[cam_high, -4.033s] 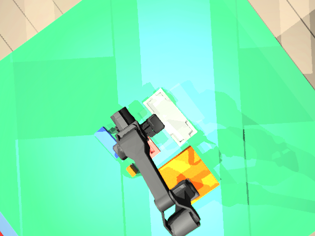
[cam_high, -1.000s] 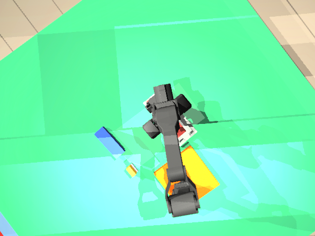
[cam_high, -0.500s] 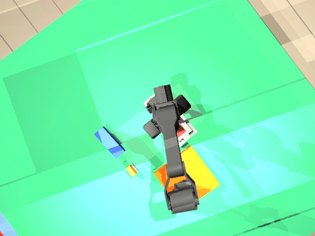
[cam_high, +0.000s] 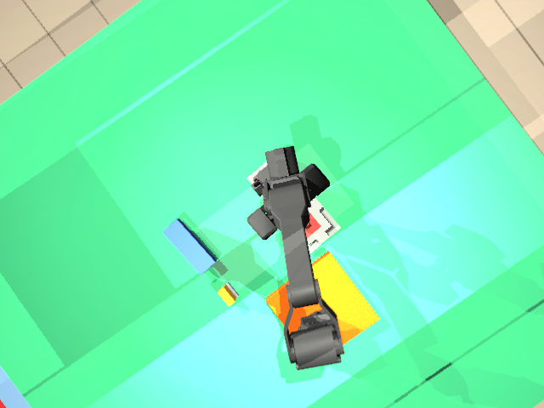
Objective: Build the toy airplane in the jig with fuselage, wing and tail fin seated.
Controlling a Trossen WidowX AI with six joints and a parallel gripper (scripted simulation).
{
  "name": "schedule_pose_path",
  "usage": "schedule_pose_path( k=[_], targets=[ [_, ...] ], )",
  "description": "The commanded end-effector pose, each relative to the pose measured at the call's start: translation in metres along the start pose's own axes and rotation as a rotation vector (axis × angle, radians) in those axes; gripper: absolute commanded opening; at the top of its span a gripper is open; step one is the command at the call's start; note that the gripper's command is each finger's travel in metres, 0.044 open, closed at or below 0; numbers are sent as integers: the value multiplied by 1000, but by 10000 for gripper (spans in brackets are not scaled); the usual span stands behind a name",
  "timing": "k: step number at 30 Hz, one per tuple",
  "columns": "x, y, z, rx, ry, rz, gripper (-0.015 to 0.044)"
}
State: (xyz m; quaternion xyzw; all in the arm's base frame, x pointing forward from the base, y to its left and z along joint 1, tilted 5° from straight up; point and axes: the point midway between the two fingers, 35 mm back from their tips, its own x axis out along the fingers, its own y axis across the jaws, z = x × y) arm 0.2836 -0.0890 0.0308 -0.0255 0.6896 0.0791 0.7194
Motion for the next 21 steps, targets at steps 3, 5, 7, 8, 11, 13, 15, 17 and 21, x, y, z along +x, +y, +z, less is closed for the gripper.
schedule_pose_path(
  k=[3, 5, 7, 8, 11, 13, 15, 17, 21],
  targets=[
    [0, 0, 0, 0, 0, 0, 269],
    [0, 0, 0, 0, 0, 0, 321],
    [0, 0, 0, 0, 0, 0, 374],
    [0, 0, 0, 0, 0, 0, 400],
    [0, 0, 0, 0, 0, 0, 440],
    [0, 0, 0, 0, 0, 0, 440],
    [0, 0, 0, 0, 0, 0, 440],
    [-3, 0, 1, 0, 0, 0, 440],
    [-53, -3, 5, 2, 0, -2, 440]
  ],
)
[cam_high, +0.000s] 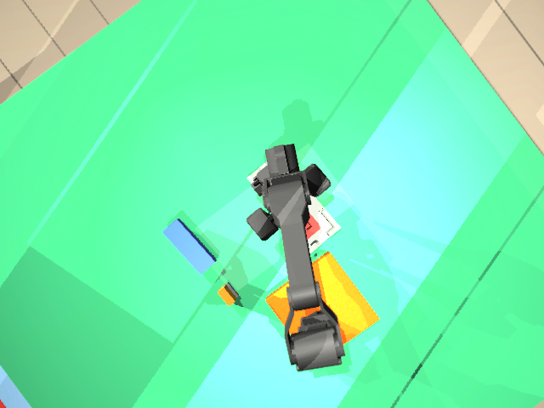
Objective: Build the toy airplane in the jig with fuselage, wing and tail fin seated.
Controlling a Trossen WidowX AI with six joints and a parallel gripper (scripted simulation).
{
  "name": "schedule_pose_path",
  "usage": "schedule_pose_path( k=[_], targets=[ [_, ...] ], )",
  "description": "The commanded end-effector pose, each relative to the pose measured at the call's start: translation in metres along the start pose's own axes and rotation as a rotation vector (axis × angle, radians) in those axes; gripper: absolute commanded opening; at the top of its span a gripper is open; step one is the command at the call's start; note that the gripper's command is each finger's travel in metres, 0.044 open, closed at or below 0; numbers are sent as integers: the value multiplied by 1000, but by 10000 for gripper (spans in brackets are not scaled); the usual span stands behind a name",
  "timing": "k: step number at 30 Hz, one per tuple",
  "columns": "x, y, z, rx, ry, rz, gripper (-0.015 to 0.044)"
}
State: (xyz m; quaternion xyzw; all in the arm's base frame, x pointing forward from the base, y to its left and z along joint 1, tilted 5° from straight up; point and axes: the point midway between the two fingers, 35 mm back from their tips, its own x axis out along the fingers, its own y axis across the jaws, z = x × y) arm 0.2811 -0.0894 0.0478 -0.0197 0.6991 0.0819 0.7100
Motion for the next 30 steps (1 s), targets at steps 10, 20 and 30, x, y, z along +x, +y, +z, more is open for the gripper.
schedule_pose_path(
  k=[10, 20, 30],
  targets=[
    [-90, -2, 5, -1, -25, -18, 440],
    [-86, 56, 41, -32, -26, -18, 440],
    [-71, 212, 68, -32, -31, -1, 440]
  ],
)
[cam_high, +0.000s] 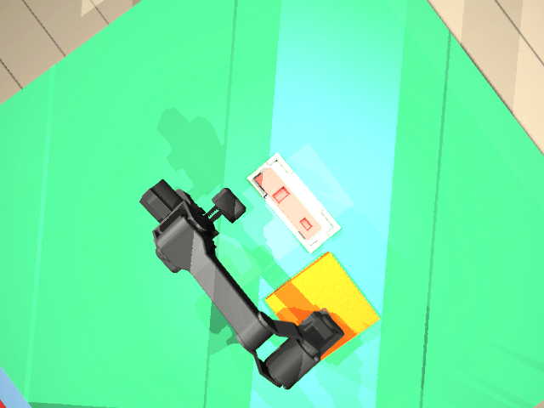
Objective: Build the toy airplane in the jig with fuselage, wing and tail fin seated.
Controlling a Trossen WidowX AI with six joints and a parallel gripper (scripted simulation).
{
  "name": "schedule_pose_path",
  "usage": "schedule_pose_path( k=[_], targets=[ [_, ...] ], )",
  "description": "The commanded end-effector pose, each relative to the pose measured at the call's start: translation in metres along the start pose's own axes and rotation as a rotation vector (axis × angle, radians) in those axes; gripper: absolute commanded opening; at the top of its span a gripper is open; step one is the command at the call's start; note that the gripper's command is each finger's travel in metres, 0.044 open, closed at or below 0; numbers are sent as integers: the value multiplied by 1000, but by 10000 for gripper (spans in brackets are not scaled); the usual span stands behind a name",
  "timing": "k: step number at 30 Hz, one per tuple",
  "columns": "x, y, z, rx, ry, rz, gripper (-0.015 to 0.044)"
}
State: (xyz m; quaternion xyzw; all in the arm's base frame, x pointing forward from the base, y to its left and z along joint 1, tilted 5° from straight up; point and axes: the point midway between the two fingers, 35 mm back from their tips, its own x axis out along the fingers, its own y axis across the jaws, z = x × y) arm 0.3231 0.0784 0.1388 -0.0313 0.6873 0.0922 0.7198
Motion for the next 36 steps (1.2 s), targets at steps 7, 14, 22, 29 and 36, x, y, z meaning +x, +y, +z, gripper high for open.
schedule_pose_path(
  k=[7, 14, 22, 29, 36],
  targets=[
    [6, 69, 0, 1, -2, 7, 440],
    [41, 69, 0, 1, -2, 7, 440],
    [56, 69, -1, 1, -2, 7, 440],
    [63, 69, 0, -2, 0, 7, 440],
    [75, 69, 0, -2, 0, 7, 440]
  ],
)
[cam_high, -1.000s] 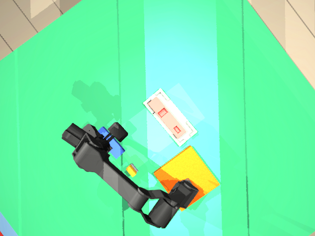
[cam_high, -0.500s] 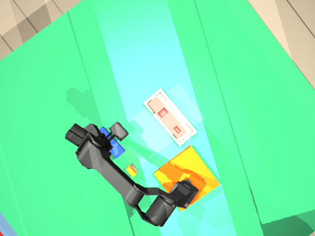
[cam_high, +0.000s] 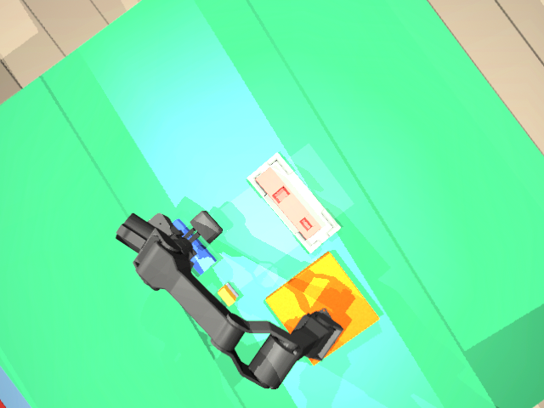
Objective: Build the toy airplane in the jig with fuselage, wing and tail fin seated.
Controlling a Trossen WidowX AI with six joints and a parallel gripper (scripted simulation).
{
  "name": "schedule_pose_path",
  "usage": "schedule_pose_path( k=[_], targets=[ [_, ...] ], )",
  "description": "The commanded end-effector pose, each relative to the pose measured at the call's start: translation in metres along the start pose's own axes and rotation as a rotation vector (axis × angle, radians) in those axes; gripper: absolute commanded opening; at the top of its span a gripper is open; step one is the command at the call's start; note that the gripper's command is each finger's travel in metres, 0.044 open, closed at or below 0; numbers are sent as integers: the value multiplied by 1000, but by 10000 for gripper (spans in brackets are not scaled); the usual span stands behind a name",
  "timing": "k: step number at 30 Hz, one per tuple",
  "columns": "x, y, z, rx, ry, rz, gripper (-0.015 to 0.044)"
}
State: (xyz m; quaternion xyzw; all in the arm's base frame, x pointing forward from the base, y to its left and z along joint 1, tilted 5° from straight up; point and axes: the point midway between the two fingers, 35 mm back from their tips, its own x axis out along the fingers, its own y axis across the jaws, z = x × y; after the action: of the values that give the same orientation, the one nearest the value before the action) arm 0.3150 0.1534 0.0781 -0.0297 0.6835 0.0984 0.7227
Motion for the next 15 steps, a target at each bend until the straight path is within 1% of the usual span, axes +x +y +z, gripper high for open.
schedule_pose_path(
  k=[1, 15],
  targets=[
    [9, -1, -2, 5, 10, -3, 440],
    [31, -1, -3, 7, 9, -3, 440]
  ],
)
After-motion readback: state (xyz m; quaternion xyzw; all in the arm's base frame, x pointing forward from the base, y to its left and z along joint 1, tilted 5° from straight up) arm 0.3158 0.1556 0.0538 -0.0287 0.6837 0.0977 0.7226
